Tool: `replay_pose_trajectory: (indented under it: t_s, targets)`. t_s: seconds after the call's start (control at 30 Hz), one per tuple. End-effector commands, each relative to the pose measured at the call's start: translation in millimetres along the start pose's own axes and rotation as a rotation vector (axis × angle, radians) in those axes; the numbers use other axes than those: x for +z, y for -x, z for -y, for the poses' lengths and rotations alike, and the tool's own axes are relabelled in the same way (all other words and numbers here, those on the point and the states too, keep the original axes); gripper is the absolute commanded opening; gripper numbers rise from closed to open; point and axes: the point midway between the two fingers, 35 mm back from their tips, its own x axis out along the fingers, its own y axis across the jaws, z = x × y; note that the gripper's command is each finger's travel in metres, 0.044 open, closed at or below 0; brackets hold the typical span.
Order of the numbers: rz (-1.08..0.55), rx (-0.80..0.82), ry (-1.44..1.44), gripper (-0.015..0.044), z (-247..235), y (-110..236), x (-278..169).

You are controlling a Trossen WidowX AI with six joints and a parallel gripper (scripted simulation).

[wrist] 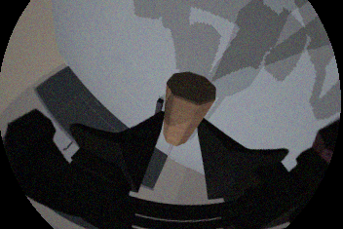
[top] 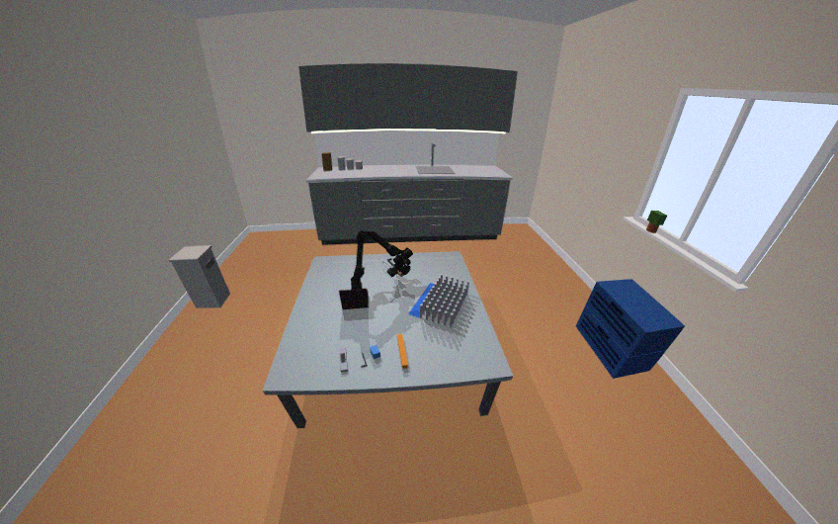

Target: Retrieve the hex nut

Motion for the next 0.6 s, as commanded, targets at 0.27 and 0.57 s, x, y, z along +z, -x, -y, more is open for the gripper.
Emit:
replay_pose_trajectory:
  t_s: [0.27,0.57]
  targets:
    - [-0.001,0.004,-0.005,0.0000,2.2,-5.9,1.1]
    - [-0.004,0.007,-0.006,0.0000,3.7,-9.9,1.2]
